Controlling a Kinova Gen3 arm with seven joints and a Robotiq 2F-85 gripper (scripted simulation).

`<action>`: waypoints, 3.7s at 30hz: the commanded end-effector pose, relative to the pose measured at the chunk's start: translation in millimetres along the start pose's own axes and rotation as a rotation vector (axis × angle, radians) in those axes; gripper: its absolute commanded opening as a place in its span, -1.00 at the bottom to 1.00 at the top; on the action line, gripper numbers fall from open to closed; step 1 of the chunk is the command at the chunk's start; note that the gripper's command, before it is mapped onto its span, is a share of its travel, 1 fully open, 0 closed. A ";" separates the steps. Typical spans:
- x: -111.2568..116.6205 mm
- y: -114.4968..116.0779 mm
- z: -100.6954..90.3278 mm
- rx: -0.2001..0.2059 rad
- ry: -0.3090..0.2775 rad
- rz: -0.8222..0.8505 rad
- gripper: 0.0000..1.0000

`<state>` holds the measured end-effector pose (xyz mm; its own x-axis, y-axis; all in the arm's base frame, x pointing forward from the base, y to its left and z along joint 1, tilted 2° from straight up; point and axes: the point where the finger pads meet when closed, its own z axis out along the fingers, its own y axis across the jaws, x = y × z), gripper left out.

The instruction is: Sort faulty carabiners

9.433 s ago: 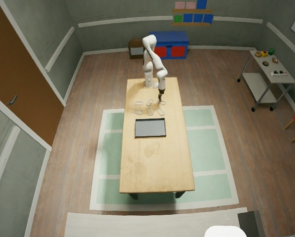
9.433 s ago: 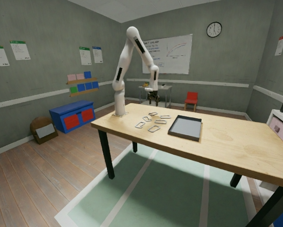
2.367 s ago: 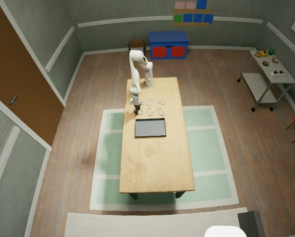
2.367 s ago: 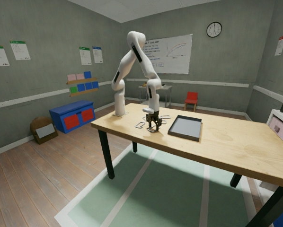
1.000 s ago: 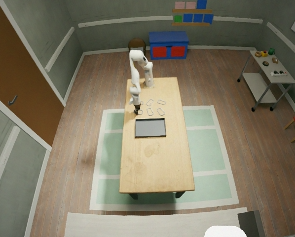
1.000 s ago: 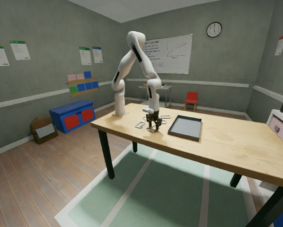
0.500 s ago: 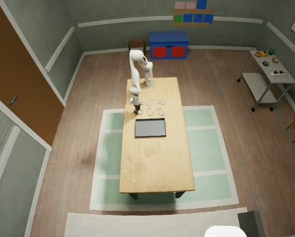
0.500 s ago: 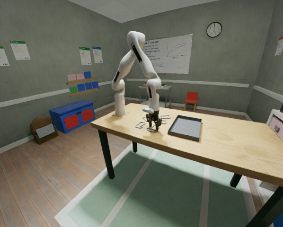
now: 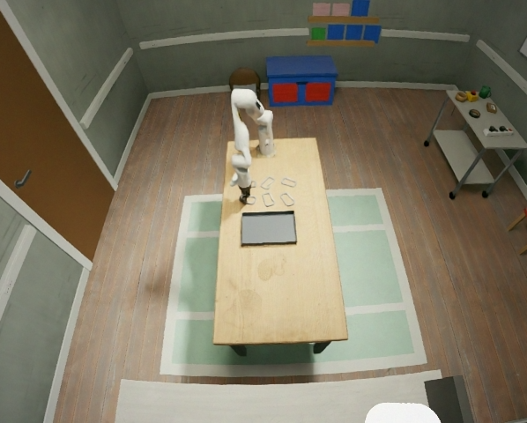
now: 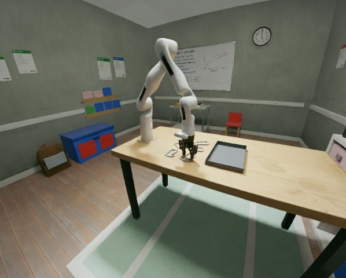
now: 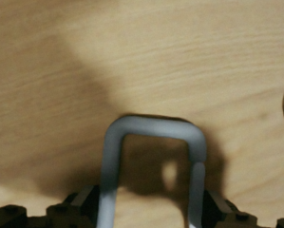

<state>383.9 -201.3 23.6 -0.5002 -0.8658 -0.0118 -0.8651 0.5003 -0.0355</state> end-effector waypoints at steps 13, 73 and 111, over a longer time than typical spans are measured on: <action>0.0 -0.7 -0.2 0.002 0.000 0.000 0.26; -0.1 -1.1 -1.8 0.004 0.000 0.000 0.18; -0.1 -1.2 -2.1 0.004 0.000 0.000 0.14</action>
<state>384.4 -201.6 25.1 -0.5002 -0.8658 -0.0119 -0.8650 0.5003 -0.0380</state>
